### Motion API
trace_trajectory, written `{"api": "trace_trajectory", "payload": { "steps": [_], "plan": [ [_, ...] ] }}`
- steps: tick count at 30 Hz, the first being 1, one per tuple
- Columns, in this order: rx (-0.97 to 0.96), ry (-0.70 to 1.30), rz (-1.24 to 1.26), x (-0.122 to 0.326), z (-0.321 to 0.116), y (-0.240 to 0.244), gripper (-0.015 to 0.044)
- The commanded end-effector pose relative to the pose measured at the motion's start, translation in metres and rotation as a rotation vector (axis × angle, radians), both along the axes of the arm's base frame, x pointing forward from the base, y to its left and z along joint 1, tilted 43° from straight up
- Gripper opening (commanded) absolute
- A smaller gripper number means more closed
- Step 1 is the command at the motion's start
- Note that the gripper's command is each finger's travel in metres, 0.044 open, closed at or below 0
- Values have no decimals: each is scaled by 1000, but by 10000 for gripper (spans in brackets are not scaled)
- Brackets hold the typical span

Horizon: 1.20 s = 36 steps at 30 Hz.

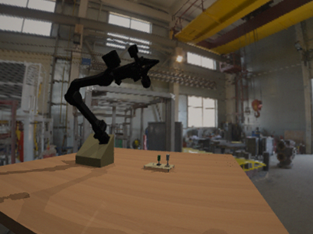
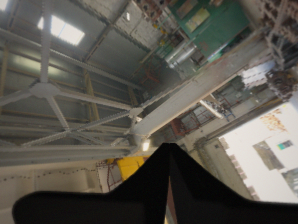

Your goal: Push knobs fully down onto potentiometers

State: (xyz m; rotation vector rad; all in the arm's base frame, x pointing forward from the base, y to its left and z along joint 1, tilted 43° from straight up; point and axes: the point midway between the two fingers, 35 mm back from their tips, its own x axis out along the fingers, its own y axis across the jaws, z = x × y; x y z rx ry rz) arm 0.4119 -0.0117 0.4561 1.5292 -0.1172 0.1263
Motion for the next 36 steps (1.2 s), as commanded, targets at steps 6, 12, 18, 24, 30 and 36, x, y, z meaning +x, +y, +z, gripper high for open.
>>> {"api": "trace_trajectory", "payload": {
  "steps": [6,12,18,24,30,36],
  "plan": [
    [-94,234,-71,38,-68,-4,0],
    [-170,384,-82,53,-115,0,0],
    [-254,534,-91,63,-161,2,0],
    [-345,686,-102,67,-205,1,0],
    [-451,845,-94,65,-250,0,0],
    [-556,996,-82,59,-289,0,0]
  ]
}}
